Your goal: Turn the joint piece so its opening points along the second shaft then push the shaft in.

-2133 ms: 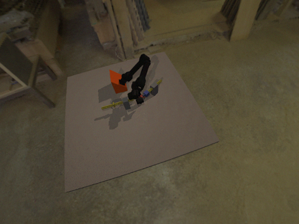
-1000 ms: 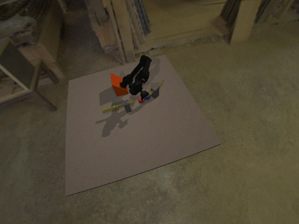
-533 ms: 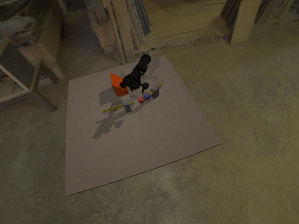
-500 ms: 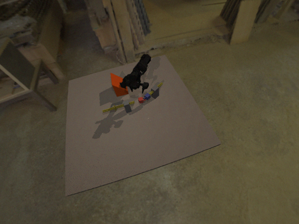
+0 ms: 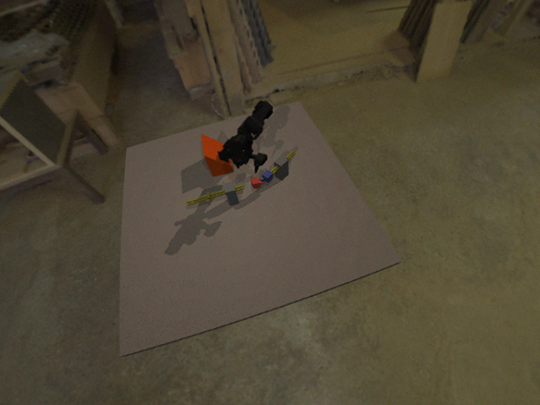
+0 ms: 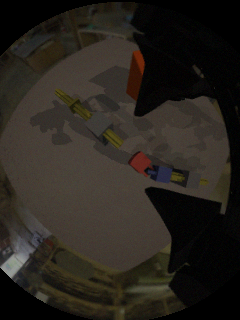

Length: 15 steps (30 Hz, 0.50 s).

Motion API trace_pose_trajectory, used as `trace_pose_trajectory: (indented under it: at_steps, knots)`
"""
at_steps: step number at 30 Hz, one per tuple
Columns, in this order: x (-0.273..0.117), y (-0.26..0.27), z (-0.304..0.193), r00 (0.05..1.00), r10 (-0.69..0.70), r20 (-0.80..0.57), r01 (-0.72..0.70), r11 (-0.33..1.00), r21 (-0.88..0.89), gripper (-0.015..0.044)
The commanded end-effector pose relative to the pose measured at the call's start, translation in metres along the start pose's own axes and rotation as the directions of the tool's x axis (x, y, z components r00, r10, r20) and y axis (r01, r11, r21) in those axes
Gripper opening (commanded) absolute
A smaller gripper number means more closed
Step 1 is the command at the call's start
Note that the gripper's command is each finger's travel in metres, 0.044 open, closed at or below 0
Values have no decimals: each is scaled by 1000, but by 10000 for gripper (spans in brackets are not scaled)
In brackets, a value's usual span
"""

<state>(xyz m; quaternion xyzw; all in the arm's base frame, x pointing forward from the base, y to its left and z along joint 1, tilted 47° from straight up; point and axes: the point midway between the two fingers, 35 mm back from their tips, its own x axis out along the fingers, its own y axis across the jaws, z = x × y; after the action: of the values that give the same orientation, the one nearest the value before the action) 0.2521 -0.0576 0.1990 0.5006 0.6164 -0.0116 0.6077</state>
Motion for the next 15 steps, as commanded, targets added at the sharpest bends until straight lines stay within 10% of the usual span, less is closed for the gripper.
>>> trace_pose_trajectory:
  at_steps: [1,15]
  knots:
    - [10,-9,8,999,0,-48,6,993,118,440]
    - [40,-38,27,984,12,-177,78,867,493,440]
